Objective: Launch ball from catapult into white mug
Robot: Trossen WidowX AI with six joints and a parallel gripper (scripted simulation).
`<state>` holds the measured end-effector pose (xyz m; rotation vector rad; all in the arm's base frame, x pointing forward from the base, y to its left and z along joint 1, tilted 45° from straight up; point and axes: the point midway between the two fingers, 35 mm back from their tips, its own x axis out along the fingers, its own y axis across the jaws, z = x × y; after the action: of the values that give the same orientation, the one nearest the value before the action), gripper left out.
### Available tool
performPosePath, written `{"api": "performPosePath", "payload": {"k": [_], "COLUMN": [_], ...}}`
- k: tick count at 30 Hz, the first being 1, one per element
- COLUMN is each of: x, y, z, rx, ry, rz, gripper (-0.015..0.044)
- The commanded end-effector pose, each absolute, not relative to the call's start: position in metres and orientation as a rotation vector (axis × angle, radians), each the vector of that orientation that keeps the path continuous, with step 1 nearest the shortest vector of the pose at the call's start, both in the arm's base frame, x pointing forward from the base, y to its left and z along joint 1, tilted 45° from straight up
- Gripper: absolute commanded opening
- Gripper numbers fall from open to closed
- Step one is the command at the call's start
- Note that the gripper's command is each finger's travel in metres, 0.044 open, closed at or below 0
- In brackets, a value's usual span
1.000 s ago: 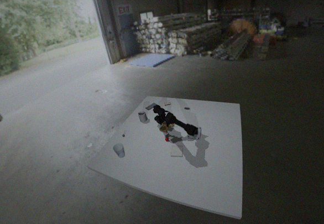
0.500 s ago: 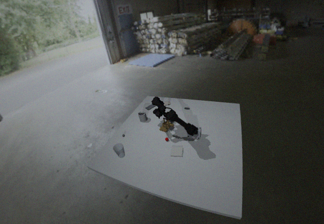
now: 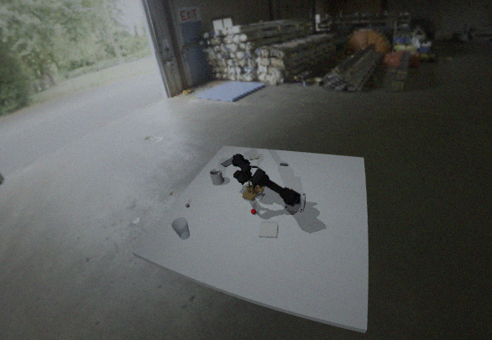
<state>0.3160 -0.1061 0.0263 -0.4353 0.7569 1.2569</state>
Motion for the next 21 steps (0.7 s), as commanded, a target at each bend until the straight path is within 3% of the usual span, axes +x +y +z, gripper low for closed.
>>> {"api": "performPosePath", "payload": {"k": [1,21], "x": [0.316,0.32], "y": [-0.1,-0.078], "z": [0.022,-0.001], "rx": [-0.427,-0.426], "ry": [0.758,0.756], "rz": [1.259,1.259], "gripper": [0.044,0.044]}}
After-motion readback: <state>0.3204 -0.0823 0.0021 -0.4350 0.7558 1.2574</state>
